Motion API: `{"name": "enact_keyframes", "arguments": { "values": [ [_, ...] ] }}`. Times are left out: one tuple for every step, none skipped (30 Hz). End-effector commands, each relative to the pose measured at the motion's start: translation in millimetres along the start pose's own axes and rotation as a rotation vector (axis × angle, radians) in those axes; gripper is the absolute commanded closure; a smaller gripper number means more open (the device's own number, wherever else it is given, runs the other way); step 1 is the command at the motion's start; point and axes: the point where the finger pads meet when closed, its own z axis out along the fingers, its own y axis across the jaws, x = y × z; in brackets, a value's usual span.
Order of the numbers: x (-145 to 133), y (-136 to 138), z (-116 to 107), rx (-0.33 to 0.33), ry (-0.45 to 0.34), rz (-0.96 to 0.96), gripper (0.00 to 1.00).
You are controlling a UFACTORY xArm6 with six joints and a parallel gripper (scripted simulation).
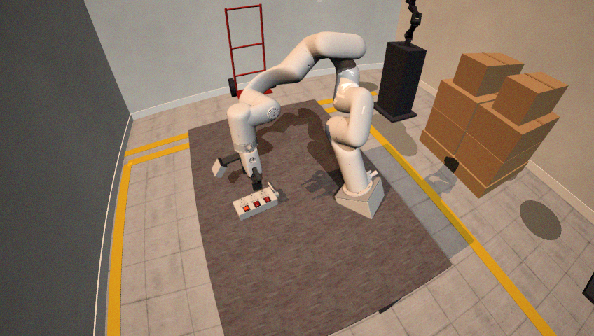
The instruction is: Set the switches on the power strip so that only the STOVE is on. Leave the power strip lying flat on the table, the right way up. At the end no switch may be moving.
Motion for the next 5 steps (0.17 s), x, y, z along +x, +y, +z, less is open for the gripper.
{"name": "enact_keyframes", "arguments": {
  "values": [
    [1.1, 0.3, -1.2, 0.000, 0.004, 0.001, 0.00],
    [1.1, 0.3, -1.2, 0.000, 0.004, 0.001, 0.00],
    [1.1, 0.3, -1.2, 0.000, 0.004, 0.001, 0.00],
    [1.1, 0.3, -1.2, 0.000, 0.004, 0.001, 0.00],
    [1.1, 0.3, -1.2, 0.000, 0.004, 0.001, 0.00]
  ]
}}
